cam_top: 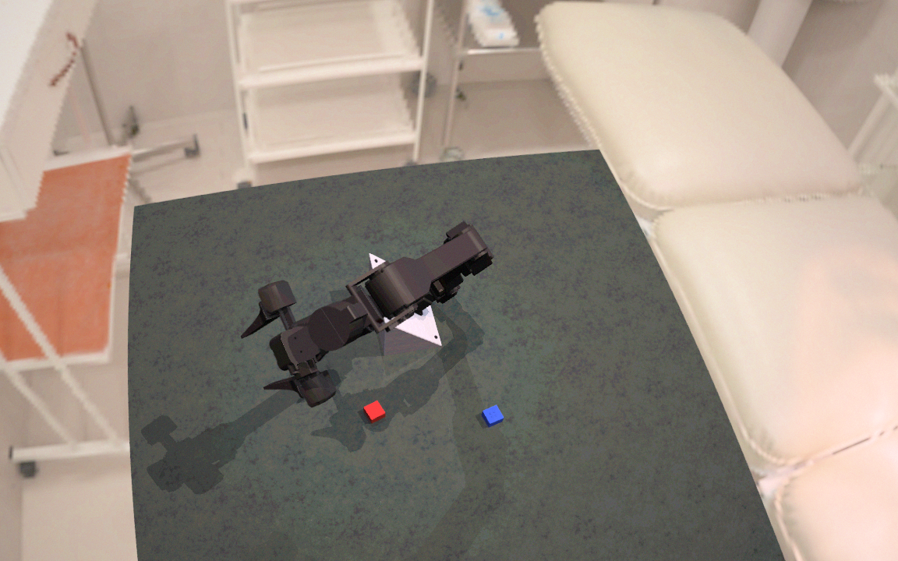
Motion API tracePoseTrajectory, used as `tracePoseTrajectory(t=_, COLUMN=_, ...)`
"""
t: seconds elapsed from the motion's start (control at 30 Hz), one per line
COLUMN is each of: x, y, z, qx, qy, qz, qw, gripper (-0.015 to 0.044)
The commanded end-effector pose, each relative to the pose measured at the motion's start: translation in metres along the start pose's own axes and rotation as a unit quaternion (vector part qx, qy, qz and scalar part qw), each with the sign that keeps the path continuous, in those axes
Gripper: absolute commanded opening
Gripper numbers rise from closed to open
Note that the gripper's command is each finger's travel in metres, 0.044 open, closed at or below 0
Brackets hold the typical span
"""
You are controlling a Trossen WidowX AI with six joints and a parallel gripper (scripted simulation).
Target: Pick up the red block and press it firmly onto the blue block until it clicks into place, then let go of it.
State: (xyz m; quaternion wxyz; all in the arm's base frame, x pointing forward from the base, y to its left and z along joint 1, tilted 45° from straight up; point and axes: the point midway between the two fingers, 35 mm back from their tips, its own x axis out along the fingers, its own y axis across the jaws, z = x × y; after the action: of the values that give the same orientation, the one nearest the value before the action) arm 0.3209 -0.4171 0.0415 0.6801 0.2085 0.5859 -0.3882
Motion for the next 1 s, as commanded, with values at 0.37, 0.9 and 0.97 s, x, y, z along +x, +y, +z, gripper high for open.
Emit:
tracePoseTrajectory(t=0.37, x=0.020, y=0.087, z=-0.144, qx=-0.343, qy=0.138, qz=0.225, qw=0.901, gripper=0.0440)
tracePoseTrajectory(t=0.9, x=-0.014, y=0.139, z=-0.293, qx=-0.527, qy=0.142, qz=0.482, qw=0.686, gripper=0.0440)
tracePoseTrajectory(t=0.97, x=-0.008, y=0.145, z=-0.300, qx=-0.527, qy=0.142, qz=0.482, qw=0.686, gripper=0.0440)
